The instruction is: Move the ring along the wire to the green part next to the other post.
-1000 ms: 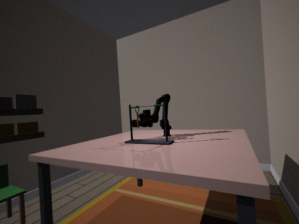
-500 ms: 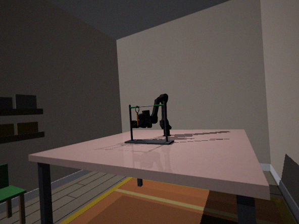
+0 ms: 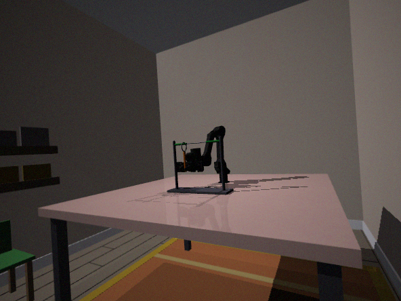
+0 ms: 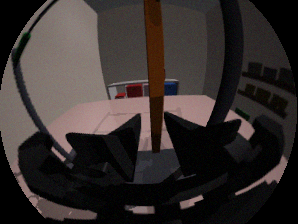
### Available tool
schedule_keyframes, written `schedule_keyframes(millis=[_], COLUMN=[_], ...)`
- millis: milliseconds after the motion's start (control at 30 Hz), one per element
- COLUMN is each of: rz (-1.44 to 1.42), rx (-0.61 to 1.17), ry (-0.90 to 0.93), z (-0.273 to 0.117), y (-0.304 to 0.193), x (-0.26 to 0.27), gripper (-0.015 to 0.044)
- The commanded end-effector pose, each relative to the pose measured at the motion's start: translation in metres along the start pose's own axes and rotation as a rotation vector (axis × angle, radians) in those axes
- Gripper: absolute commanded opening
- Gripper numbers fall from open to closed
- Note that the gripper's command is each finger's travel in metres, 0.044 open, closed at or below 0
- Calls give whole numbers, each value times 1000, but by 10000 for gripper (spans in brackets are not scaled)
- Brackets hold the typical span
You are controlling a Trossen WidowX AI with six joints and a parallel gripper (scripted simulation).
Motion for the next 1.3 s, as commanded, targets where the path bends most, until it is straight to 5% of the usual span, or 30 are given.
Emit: schedule_keyframes(millis=[0,333,1267], rz=[0,0,3], rx=[0,0,-2], ry=[0,0,3], z=[0,0,-1], y=[0,0,17], x=[0,0,-2], gripper=[107,-150,-150])
Point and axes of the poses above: the point midway between the two fingers, 35 mm back from their tips, its own z axis out along the fingers, its own x axis across the jaws, y = z × x, the point moved 7 cm from there along -z, back along the fingers, and after that the axes turned 12 degrees about -z, right-handed, at the moved point
